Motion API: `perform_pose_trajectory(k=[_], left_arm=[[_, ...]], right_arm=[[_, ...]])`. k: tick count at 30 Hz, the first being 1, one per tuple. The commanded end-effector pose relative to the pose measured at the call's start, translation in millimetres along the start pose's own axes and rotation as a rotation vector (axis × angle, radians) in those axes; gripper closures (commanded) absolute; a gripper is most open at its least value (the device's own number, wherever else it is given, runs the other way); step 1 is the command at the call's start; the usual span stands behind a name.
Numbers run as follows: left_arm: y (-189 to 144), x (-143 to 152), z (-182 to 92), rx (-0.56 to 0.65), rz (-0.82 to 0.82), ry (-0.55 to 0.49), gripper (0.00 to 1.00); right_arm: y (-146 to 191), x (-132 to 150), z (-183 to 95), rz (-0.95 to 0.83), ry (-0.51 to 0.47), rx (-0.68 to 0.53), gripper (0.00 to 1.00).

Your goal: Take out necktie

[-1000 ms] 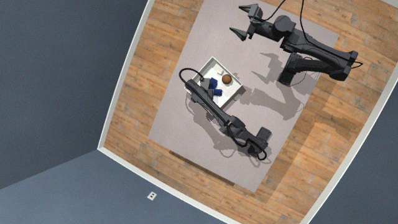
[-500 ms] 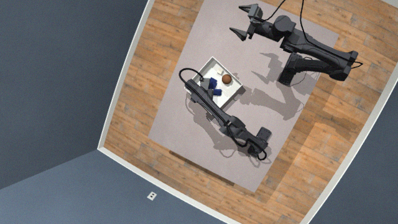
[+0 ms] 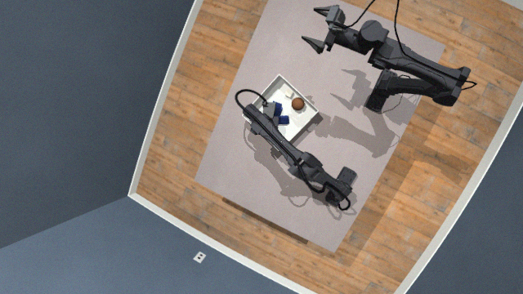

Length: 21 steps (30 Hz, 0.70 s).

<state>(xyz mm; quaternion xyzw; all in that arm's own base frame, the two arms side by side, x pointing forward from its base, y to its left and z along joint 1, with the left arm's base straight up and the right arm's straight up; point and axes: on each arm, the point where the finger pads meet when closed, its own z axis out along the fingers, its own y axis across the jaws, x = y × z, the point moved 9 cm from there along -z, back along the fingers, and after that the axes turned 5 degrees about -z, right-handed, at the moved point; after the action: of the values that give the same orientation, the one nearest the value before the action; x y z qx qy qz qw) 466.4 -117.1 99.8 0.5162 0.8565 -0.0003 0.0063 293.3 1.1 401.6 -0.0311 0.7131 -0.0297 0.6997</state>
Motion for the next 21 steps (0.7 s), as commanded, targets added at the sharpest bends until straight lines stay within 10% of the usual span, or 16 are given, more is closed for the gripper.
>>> perform_pose_trajectory(k=[1, 21], left_arm=[[-0.3, 2.3, 7.7, 0.006, -0.001, 0.011, 0.52], [-0.3, 2.3, 7.7, 0.006, -0.001, 0.011, 0.77]], right_arm=[[0.0, 0.0, 0.0, 0.0, 0.0, 0.0, 0.0], [0.0, 0.0, 0.0, 0.0, 0.0, 0.0, 0.0]])
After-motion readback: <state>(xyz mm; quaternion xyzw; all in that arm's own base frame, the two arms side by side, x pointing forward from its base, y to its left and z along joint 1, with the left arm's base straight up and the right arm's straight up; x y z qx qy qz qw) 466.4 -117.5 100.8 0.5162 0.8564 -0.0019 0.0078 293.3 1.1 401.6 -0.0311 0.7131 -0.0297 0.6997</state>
